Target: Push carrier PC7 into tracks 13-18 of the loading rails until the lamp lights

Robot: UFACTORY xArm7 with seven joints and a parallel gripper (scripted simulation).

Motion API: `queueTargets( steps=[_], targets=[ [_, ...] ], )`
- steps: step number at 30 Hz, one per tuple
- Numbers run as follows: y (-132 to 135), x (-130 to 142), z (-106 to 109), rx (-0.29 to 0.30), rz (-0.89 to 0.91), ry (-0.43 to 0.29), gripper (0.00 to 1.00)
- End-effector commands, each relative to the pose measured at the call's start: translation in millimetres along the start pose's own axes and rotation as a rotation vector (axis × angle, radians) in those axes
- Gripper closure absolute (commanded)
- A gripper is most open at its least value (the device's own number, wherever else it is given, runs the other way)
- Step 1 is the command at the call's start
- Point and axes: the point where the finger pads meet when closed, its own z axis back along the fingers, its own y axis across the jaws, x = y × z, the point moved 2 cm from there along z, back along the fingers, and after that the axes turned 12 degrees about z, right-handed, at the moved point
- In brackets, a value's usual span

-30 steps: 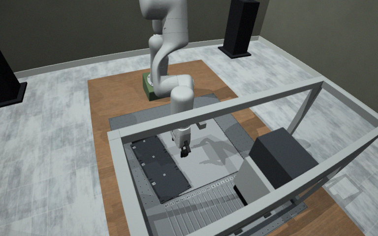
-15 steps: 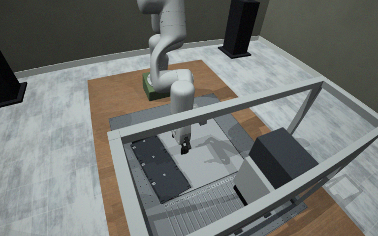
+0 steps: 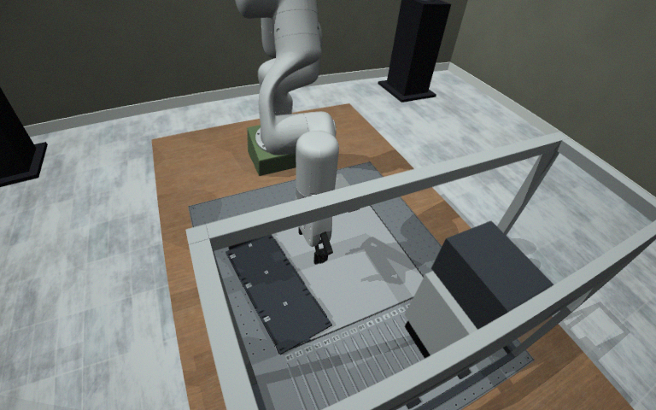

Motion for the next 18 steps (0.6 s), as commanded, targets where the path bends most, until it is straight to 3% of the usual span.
queueTargets(
  steps=[1,6,18],
  targets=[
    [1.2,0.4,1.6,0.003,0.0,-0.001,0.0],
    [0.1,5.2,1.7,0.003,0.0,-0.001,0.0],
    [-12.4,64.1,1.7,0.003,0.0,-0.001,0.0]
  ],
)
